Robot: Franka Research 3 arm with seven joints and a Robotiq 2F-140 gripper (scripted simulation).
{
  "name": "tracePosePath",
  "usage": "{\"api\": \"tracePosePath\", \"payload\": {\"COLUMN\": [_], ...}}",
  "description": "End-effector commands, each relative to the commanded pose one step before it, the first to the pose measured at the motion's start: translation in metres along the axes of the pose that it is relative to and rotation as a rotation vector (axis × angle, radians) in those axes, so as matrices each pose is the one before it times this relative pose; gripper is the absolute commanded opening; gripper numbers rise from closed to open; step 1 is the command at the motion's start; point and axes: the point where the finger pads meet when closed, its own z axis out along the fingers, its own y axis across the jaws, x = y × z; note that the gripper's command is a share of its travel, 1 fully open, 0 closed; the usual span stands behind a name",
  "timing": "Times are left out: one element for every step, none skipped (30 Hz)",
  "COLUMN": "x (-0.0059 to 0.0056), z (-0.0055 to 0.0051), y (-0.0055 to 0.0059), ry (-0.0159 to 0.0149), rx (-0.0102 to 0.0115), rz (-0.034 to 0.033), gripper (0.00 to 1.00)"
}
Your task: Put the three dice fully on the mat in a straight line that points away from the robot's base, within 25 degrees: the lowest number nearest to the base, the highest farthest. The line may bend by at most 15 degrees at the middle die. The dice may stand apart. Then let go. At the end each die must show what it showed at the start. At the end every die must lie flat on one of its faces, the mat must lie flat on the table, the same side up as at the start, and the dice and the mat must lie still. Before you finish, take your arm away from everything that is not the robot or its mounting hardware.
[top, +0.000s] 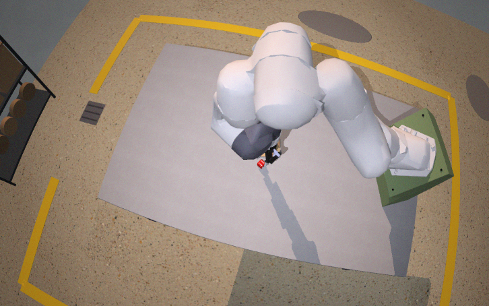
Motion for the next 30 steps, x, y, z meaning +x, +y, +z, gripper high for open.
{"api": "tracePosePath", "payload": {"x": [-0.00498,0.00001,0.00001,0.00000,0.00000,0.00001,0.00001,0.00000,0.00000,0.00000,0.00000,0.00000,0.00000,0.00000,0.00000,0.00000,0.00000,0.00000,0.00000,0.00000,0.00000,0.00000,0.00000,0.00000,0.00000,0.00000,0.00000,0.00000,0.00000,0.00000], "z": [0.00380,0.00137,0.00130,0.00123,0.00115,0.00107,0.00098,0.00089,0.00080,0.00071,0.00062,0.00053,0.00044,0.00036,0.00028,0.00021,0.00000,0.00000,0.00014,0.00009,0.00005,0.00002,0.00000,0.00000,0.00000,0.00000,0.00000,0.00000,0.00000,0.00000], "y": [-0.00150,0.00002,0.00003,0.00001,0.00001,0.00002,0.00002,0.00001,0.00000,0.00001,0.00001,0.00001,0.00001,0.00001,0.00001,0.00001,0.00000,0.00000,0.00000,0.00000,0.00000,0.00000,0.00000,0.00000,0.00000,0.00000,0.00000,0.00000,0.00000,0.00000], "ry": [-0.01422,0.00001,0.00001,-0.00002,0.00000,0.00001,0.00001,-0.00001,-0.00001,0.00000,0.00000,0.00000,0.00000,0.00001,0.00000,0.00000,0.00000,0.00000,0.00000,0.00000,0.00000,0.00000,0.00000,0.00000,0.00000,0.00000,0.00000,0.00000,0.00000,0.00000], "rx": [0.00551,0.00000,0.00001,-0.00001,0.00000,0.00000,0.00001,0.00000,0.00000,0.00000,0.00000,0.00000,0.00000,0.00000,0.00000,0.00000,0.00000,0.00000,0.00000,0.00000,0.00000,0.00000,0.00000,0.00000,0.00000,0.00000,0.00000,0.00000,0.00000,0.00000], "rz": [-0.00988,-0.00001,-0.00002,0.00002,0.00001,-0.00001,-0.00002,0.00001,0.00001,0.00001,0.00000,0.00000,-0.00001,-0.00001,-0.00001,0.00000,0.00000,0.00000,0.00000,0.00000,0.00000,0.00000,0.00000,0.00000,0.00000,0.00000,0.00000,0.00000,0.00000,0.00000], "gripper": [0.25,0.25,0.25,0.25,0.25,0.25,0.25,0.25,0.25,0.25,0.25,0.25,0.25,0.25,0.25,0.25,0.25,0.25,0.25,0.25,0.25,0.25,0.25,0.25,0.25,0.25,0.25,0.25,0.25,0.25]}}
